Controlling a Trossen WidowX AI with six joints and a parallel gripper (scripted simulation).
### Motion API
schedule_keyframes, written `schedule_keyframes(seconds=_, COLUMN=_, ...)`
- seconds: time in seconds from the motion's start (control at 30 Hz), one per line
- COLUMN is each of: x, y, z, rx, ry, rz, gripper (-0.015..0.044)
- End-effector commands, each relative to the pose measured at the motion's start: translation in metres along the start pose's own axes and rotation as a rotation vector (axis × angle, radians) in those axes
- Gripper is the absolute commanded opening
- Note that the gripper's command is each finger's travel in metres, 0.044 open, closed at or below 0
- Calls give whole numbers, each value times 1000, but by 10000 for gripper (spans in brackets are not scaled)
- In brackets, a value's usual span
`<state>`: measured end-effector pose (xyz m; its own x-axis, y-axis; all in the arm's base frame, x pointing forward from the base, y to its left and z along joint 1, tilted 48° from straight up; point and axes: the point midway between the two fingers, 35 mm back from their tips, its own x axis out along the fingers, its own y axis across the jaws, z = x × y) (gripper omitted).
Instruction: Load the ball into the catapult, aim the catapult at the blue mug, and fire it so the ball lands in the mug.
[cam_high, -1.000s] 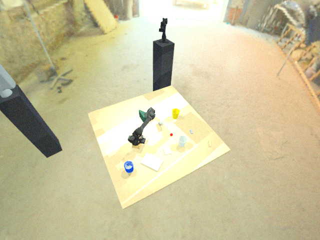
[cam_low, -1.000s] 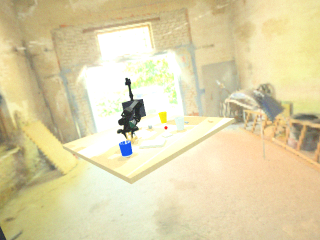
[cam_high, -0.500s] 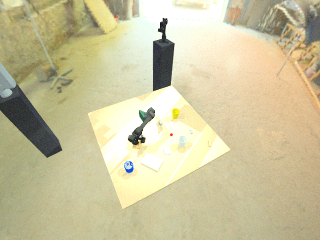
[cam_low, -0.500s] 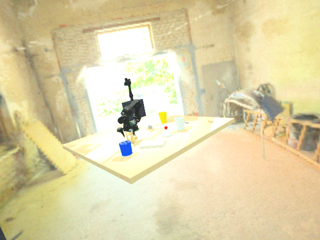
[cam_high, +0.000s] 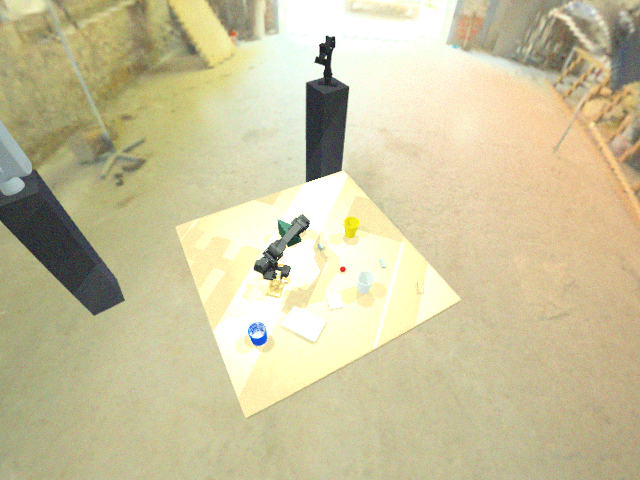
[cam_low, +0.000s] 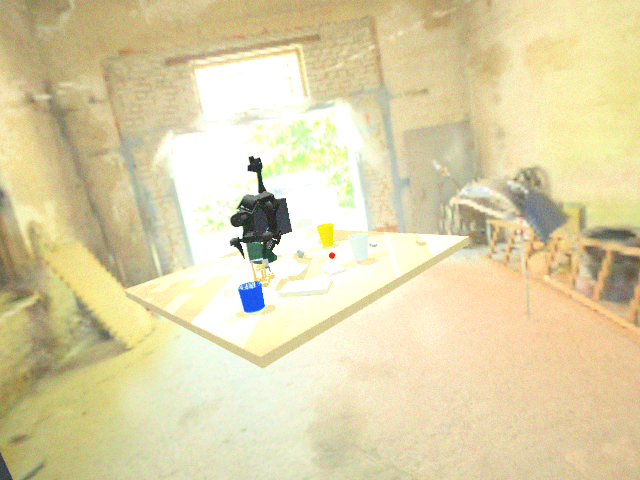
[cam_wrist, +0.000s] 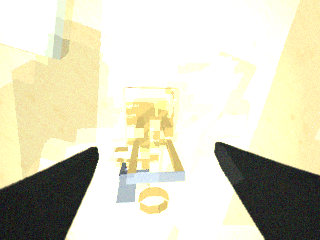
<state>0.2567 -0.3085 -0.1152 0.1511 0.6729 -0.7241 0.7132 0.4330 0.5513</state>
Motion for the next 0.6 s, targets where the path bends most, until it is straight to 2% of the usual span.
schedule_keyframes(seconds=0.0, x=-43, y=-2, z=-4, rx=2, ry=-74, rz=-23, gripper=440)
schedule_keyframes(seconds=0.1, x=-46, y=-2, z=-4, rx=3, ry=-78, rz=-24, gripper=440)
schedule_keyframes(seconds=0.13, x=-29, y=1, z=-2, rx=2, ry=-49, rz=-12, gripper=414)
schedule_keyframes(seconds=0.27, x=-28, y=66, z=-5, rx=-86, ry=-56, rz=-26, gripper=309)
schedule_keyframes(seconds=0.3, x=-27, y=81, z=-7, rx=-108, ry=-57, rz=-28, gripper=300)
schedule_keyframes(seconds=0.57, x=-7, y=208, z=-48, rx=-303, ry=-49, rz=-27, gripper=300)
